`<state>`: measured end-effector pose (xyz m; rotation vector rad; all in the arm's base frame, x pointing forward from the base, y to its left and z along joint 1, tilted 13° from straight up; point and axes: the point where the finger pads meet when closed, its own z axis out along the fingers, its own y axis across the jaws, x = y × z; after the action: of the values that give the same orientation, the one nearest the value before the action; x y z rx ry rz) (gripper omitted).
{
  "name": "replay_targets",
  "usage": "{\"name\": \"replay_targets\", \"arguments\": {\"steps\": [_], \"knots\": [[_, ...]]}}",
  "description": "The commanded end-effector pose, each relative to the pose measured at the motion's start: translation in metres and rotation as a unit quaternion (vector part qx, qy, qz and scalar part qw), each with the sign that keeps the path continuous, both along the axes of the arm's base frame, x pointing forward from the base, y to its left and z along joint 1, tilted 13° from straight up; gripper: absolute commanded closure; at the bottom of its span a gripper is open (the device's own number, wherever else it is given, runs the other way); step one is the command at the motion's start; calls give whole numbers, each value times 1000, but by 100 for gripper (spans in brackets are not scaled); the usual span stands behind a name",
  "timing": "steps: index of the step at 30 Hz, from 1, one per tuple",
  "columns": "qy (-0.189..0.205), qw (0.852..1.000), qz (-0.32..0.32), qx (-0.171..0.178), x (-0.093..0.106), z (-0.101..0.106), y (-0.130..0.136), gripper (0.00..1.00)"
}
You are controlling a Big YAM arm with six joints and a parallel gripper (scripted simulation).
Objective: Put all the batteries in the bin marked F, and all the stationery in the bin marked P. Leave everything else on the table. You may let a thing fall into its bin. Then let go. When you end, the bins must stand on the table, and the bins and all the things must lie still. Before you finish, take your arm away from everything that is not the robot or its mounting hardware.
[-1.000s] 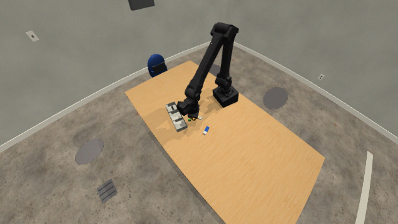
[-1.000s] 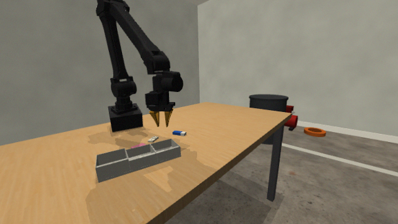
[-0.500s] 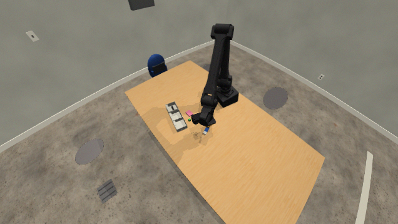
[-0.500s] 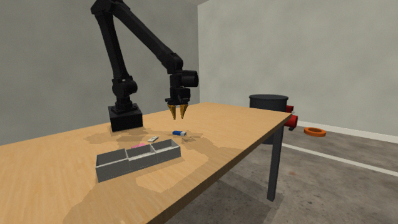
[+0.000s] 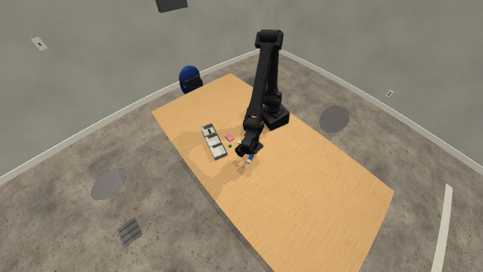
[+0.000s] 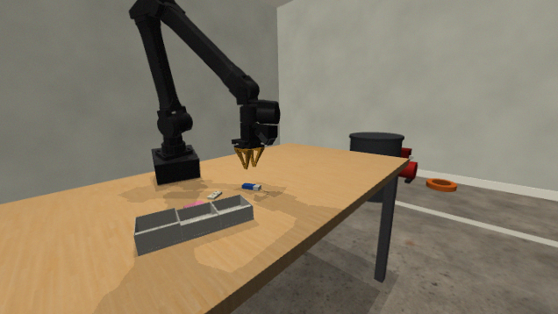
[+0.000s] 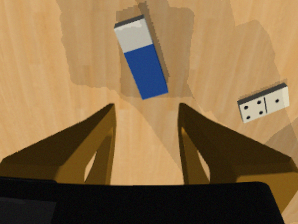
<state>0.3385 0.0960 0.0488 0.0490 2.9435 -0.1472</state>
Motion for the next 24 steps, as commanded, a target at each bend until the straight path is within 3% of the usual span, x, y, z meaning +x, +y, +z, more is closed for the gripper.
{"name": "replay_targets", "arguments": {"steps": [1, 6, 8, 18, 24], "knots": [[-14, 997, 77, -6, 20, 16, 6, 63], [-18, 993, 115, -10, 27, 19, 9, 63], [-15, 987, 157, -15, 16, 9, 6, 63], [-13, 987, 159, -16, 7, 5, 2, 63], [-18, 987, 156, -15, 13, 12, 6, 63]]}}
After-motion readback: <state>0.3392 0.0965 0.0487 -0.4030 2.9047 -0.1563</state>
